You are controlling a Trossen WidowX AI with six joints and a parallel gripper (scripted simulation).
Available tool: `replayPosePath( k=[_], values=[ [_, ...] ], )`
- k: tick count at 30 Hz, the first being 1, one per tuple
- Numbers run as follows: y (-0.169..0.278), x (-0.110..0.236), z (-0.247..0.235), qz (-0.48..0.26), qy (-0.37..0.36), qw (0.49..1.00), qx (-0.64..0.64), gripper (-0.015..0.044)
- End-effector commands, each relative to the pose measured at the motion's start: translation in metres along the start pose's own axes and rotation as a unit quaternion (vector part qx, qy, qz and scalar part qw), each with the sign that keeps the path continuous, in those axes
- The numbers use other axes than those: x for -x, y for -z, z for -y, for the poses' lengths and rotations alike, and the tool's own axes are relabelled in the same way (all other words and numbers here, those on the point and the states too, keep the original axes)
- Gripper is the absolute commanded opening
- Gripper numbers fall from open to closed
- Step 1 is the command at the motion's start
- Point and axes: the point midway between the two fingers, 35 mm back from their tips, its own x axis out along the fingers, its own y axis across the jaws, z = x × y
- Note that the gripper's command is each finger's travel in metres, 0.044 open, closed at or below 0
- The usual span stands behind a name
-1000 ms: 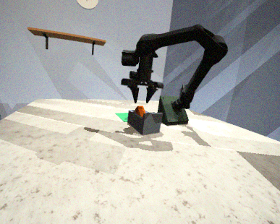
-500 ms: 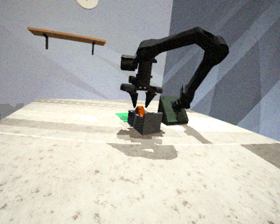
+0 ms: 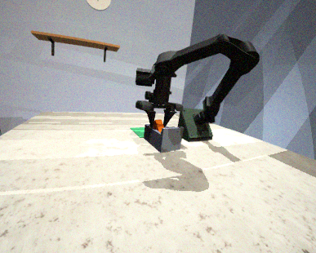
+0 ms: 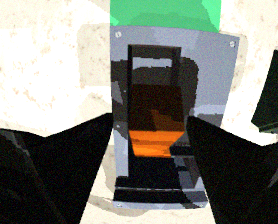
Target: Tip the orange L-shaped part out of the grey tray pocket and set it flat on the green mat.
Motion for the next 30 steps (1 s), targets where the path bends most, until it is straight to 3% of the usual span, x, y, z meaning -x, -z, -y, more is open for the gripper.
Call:
replayPosePath(
  k=[1, 3, 14, 18, 30],
  values=[
    [-0.0002, 0.0009, -0.0003, 0.0, -0.001, 1.0, 0.001, 0.0227],
    [-0.0002, 0.0009, -0.0003, 0.0, -0.001, 1.0, 0.001, 0.0175],
    [-0.0002, 0.0009, -0.0003, 0.0, -0.001, 1.0, 0.001, 0.0102],
    [-0.0002, 0.0009, -0.0003, 0.0, -0.001, 1.0, 0.001, 0.0],
    [-0.0002, 0.0108, -0.0001, 0.0, -0.001, 1.0, -0.001, 0.0]
  ],
)
